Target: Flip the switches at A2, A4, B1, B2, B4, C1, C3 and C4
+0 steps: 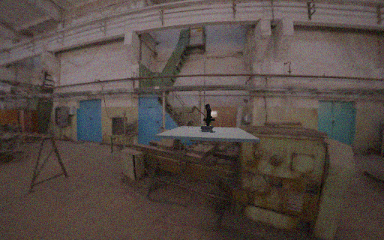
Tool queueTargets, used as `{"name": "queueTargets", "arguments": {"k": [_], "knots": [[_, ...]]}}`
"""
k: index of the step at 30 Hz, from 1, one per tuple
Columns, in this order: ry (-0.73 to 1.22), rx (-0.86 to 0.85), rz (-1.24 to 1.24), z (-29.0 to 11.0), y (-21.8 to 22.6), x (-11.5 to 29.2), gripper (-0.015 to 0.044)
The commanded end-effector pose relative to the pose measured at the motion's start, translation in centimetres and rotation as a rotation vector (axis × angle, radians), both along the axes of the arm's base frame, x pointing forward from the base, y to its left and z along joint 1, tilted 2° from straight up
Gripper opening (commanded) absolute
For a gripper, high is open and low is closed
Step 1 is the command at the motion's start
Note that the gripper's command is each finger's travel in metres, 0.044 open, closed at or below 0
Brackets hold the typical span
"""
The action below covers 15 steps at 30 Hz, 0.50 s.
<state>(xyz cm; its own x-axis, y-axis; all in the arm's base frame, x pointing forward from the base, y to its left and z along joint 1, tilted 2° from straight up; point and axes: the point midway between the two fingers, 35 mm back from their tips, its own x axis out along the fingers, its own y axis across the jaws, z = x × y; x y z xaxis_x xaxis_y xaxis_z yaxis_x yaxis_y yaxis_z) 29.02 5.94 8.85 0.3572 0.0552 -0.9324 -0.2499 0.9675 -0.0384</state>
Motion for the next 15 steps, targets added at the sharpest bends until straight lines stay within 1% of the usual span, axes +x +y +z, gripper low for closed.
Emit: {"name": "queueTargets", "arguments": {"k": [1,15], "knots": [[-0.017,0.007,-0.001,-0.4,0.1,0.4,0.0],[-0.017,0.007,-0.001,-2.2,0.2,1.1,0.0]]}}
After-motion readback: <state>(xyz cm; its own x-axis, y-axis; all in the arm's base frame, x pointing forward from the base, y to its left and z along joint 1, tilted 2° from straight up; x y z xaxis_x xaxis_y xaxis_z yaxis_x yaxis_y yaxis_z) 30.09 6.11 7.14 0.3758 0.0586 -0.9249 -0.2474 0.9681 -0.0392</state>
